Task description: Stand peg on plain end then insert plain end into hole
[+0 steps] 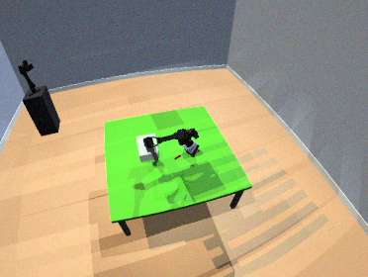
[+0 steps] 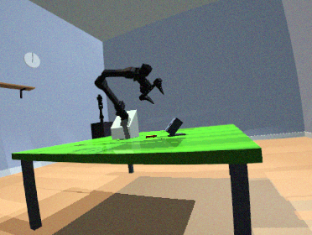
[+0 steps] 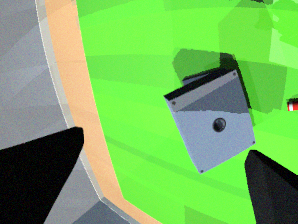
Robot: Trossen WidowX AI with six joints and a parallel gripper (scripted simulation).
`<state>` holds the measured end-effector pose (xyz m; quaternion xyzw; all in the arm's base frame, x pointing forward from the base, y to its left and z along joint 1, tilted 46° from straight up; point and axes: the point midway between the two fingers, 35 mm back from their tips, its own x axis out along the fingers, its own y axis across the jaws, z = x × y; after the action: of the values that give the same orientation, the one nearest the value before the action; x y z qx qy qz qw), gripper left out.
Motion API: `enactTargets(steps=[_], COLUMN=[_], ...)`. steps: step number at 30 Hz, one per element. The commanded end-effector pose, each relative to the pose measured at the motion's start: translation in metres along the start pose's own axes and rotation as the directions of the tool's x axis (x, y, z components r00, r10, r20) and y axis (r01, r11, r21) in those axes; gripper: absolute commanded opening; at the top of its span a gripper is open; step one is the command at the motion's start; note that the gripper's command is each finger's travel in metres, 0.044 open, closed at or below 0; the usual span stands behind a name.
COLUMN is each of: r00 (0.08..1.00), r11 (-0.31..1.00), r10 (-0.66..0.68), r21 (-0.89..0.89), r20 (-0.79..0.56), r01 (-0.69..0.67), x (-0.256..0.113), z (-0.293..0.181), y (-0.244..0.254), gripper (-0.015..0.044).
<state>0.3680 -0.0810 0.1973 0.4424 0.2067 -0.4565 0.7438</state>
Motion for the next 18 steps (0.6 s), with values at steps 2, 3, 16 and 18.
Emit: enactTargets(steps=[2,3,16,18], r00=[0.993,0.991,0.923,0.908], r11=[0.983,0.977,0.814,0.781], r10=[-0.114,-0.133,-0.365,-0.397], r21=[0.145,0.174,0.522,0.570], r20=[0.027,0.032,0.118,0.135], r01=[0.109,0.125,0.255,0.257], x=[0.024,0.027,0.069,0.074], z=[-0.008,-0.009,-0.022,-0.024], y=[-0.019,-0.022,-0.070,-0.078], gripper=[0.0440,0.0440,0.0440,0.0440])
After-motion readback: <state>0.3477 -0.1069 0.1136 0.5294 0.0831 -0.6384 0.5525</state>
